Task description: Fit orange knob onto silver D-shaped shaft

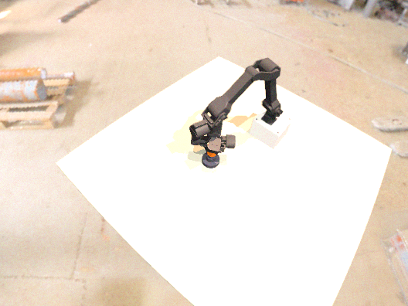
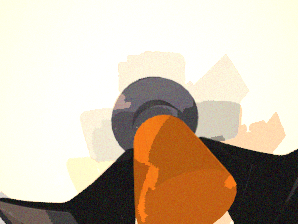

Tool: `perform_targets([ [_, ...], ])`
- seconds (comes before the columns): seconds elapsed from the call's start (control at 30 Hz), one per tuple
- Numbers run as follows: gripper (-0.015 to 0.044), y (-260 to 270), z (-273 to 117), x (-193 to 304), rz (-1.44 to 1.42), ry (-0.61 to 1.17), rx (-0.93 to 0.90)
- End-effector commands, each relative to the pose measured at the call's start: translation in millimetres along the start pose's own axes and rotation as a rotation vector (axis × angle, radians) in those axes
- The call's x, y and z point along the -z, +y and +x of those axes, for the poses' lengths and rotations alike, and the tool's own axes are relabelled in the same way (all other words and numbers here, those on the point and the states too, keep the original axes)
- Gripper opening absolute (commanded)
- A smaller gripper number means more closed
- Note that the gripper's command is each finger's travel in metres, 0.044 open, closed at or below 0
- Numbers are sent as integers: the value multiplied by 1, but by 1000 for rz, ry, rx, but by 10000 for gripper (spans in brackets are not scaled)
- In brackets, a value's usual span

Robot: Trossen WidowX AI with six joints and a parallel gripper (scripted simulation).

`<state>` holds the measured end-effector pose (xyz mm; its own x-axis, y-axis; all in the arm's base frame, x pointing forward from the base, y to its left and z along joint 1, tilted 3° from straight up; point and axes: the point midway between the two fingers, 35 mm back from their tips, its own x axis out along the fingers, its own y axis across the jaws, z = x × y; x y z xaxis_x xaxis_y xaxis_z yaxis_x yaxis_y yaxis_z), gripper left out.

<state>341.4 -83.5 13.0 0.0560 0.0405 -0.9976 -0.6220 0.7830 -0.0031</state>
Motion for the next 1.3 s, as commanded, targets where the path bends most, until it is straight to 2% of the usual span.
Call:
perform_targets([
  [0.0, 0, -2, -5, -1, 2, -4, 4],
  [1.27, 0, -3, -6, -2, 99, -4, 4],
])
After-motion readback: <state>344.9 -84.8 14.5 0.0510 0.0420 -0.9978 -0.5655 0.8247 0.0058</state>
